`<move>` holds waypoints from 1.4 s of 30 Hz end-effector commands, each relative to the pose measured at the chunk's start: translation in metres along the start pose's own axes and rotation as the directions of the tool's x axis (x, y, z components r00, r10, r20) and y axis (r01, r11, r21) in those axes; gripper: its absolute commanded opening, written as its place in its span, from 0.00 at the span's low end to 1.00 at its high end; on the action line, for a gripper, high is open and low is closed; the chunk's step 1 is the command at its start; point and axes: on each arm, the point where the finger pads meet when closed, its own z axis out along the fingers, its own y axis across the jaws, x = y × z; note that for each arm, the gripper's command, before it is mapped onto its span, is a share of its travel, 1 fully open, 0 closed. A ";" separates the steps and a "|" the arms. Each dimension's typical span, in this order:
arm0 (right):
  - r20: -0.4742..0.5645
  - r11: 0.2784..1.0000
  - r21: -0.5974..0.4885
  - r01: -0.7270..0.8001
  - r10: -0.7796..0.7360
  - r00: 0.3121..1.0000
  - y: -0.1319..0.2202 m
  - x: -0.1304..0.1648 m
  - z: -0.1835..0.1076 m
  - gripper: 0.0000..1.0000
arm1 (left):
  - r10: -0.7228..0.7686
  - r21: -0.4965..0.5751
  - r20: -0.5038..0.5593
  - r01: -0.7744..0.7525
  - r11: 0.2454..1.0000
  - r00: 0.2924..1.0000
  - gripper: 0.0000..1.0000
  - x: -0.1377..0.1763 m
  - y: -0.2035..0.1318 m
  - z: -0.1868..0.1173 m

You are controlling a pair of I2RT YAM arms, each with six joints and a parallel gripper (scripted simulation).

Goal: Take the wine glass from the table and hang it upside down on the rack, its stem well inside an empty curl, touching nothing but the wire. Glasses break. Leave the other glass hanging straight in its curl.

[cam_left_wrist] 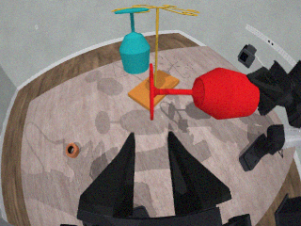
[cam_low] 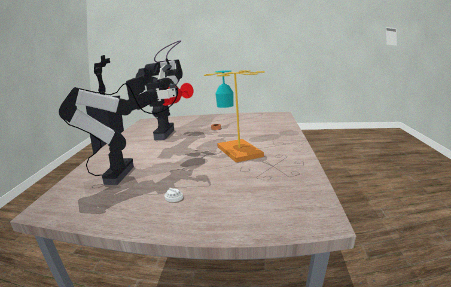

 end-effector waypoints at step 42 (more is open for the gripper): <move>-0.003 0.997 -0.065 0.046 -0.046 0.999 0.026 0.001 0.000 0.00 | 0.020 0.023 -0.002 -0.020 1.000 1.000 0.36 0.004 -0.007 0.046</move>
